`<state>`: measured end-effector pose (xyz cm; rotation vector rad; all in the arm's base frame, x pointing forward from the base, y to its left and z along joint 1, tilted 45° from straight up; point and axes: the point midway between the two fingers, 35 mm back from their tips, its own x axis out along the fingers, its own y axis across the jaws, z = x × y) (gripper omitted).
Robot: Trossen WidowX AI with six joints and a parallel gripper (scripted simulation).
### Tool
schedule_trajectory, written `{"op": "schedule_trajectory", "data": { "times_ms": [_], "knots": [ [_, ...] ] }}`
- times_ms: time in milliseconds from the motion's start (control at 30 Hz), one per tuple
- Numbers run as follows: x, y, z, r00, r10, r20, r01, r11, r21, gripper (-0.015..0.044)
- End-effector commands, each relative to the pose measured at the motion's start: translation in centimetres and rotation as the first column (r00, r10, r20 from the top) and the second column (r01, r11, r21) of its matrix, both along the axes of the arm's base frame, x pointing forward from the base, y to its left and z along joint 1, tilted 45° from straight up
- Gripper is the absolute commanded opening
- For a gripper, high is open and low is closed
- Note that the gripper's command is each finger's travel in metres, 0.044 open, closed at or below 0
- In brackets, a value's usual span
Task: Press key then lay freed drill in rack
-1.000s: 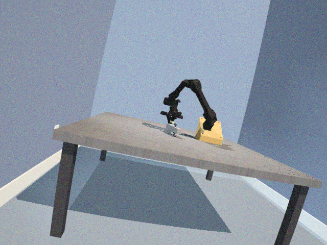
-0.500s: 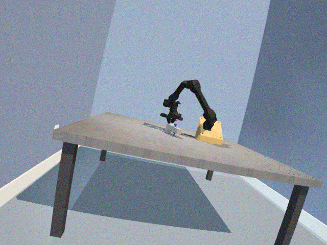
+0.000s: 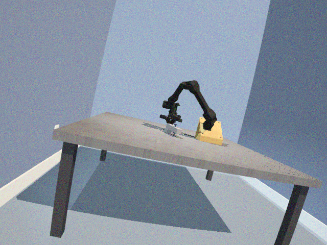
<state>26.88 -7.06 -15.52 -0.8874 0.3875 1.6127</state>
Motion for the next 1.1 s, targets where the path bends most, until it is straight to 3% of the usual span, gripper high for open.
{"op": "schedule_trajectory", "data": {
  "times_ms": [0, 567, 1067],
  "knots": [
    [-0.19, 0.5, -0.38, 1.0, -0.004, -0.006, 0.004, 1.0, 0.007, 0.0],
    [-0.5, 1.14, -0.89, 1.0, -0.004, -0.006, 0.004, 1.0, 0.008, 0.0],
    [-0.27, 0.42, -0.73, 1.0, -0.01, 0.001, 0.01, 1.0, -0.003, 0.0394]
  ]
}}
